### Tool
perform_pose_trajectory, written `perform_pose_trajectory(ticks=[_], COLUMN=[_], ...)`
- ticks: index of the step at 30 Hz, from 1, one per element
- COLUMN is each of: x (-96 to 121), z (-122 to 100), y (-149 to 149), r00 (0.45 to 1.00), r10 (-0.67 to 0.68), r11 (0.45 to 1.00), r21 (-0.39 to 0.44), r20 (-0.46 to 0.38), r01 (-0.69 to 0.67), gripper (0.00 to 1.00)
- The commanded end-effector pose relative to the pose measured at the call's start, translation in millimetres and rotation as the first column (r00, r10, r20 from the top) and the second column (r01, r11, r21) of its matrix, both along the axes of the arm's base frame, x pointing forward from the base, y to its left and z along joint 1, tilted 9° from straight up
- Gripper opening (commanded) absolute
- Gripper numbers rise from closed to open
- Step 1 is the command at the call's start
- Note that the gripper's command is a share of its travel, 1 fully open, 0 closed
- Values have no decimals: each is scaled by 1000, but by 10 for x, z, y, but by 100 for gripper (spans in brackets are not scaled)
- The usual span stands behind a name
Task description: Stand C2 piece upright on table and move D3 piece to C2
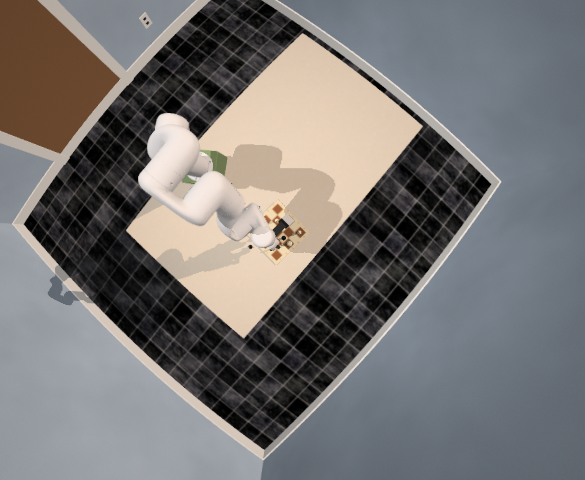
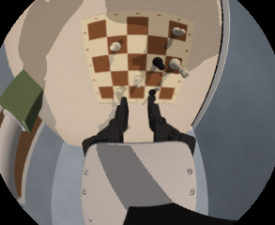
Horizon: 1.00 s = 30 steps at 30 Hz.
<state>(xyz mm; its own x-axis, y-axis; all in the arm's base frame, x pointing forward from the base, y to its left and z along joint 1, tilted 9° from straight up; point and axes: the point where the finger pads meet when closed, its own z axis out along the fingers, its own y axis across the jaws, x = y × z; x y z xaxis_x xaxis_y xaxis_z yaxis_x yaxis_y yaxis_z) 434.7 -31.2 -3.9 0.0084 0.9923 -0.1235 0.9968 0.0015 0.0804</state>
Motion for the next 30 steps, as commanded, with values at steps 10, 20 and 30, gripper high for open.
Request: perform_pose_trajectory(ticks=[10, 20, 30], x=[32, 42, 51], z=[-163, -282, -381], y=[-16, -29, -40], r00=[1000, 1000, 1000], r10=[1, 1, 1], r11=[1000, 1000, 1000], r21=[1, 1, 1], r20=[4, 4, 4], r01=[-1, -1, -1], gripper=[34, 34, 34])
